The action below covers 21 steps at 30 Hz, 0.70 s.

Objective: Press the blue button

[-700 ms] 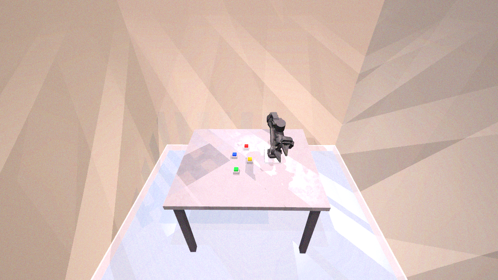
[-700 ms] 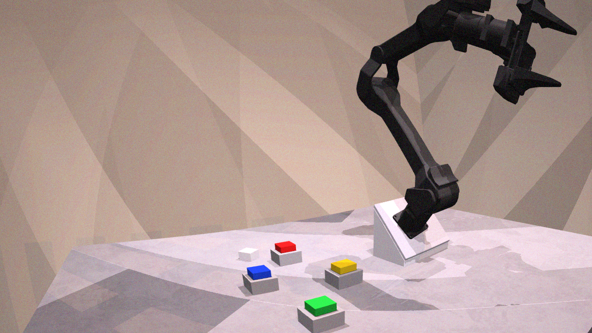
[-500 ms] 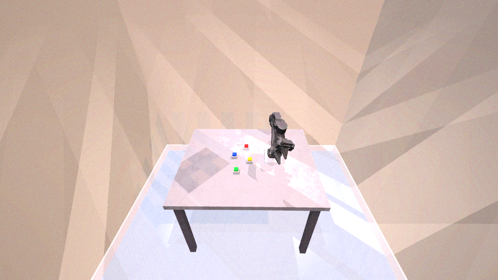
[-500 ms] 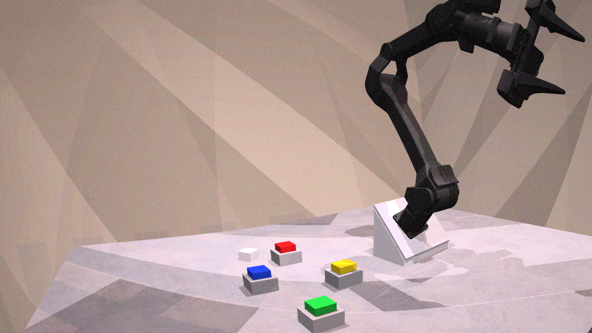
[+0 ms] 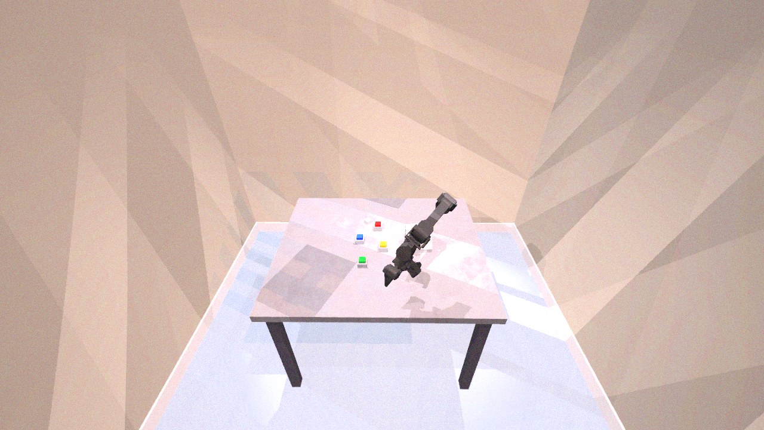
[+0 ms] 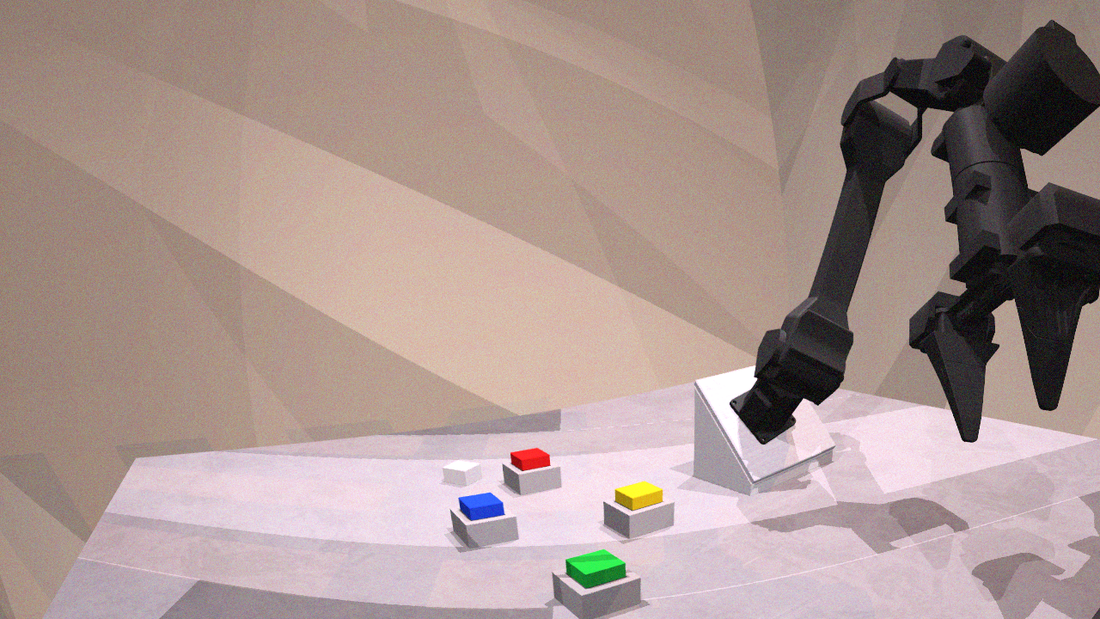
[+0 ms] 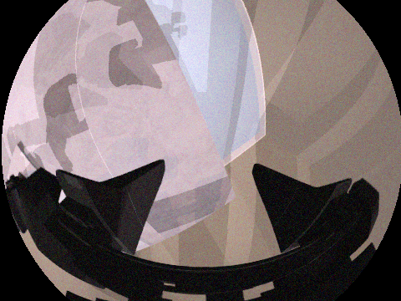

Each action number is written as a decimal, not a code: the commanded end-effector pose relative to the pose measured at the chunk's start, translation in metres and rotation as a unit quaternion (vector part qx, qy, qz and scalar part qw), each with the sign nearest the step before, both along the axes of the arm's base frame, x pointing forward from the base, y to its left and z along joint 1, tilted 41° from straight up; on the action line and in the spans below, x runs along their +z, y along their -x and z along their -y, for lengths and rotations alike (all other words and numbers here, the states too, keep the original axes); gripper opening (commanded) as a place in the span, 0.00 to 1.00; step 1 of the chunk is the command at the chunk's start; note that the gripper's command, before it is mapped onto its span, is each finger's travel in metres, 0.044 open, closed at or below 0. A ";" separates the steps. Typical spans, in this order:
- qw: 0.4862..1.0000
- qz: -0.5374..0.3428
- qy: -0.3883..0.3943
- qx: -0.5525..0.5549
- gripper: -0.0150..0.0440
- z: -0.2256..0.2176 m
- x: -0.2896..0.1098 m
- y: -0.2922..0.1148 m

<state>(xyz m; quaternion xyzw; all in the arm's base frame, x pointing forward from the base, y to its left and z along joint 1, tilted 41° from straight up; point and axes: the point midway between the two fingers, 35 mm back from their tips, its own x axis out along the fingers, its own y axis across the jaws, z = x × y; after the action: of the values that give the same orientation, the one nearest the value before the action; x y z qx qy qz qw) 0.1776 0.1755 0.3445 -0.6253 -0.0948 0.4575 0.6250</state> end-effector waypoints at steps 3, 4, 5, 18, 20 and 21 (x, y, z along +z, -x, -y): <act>0.973 -0.182 0.009 -0.141 0.93 0.027 -0.056 -0.070; 0.962 -0.215 0.006 -0.169 0.93 0.036 -0.067 -0.081; 0.949 -0.248 0.002 -0.196 0.93 0.045 -0.077 -0.092; 0.596 -0.605 -0.161 -0.502 0.93 0.216 -0.217 -0.151; 0.516 -0.642 -0.199 -0.531 0.93 0.244 -0.238 -0.146; 0.474 -0.659 -0.218 -0.542 0.93 0.258 -0.248 -0.142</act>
<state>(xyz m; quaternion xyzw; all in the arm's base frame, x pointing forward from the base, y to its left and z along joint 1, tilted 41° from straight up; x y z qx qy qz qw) 0.3285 -0.0497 0.1206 -0.0202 0.5718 0.3117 0.7586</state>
